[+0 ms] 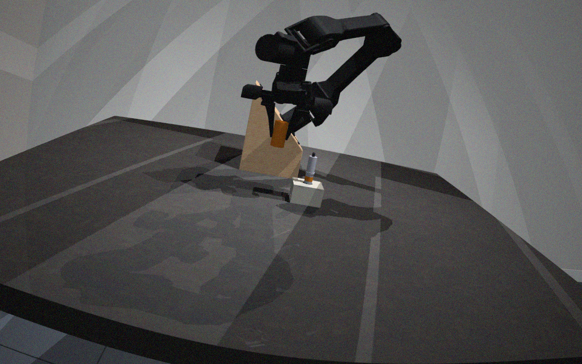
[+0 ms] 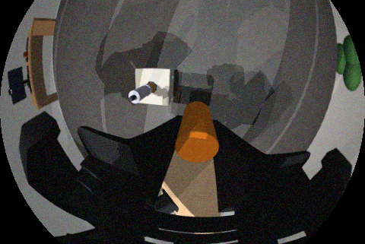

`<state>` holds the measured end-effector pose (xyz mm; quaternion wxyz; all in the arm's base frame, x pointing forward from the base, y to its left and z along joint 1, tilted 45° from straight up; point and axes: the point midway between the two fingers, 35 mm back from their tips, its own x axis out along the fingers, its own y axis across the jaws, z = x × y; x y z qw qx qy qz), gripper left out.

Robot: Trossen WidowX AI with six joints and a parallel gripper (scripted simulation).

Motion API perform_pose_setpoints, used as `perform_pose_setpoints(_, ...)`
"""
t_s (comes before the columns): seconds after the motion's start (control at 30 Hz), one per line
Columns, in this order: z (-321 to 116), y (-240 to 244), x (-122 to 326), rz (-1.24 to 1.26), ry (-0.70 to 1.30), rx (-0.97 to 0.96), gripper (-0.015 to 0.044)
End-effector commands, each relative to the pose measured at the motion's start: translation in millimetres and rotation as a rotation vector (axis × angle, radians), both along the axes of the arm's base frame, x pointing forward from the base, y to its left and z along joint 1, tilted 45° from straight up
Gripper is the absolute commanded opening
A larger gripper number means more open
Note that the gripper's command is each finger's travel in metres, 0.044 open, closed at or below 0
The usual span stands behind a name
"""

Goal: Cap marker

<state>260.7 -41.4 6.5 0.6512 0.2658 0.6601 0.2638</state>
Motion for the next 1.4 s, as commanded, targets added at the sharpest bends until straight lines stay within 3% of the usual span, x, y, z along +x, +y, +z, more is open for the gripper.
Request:
perform_pose_setpoints(0.0, 19, 9, 6, -0.005, -0.005, 0.003, 0.0000)
perform_pose_setpoints(0.47, 68, 39, 9, -0.002, -0.004, 0.016, 0.0000)
perform_pose_setpoints(1.37, 48, 60, 10, -0.002, -0.005, 0.015, 0.0000)
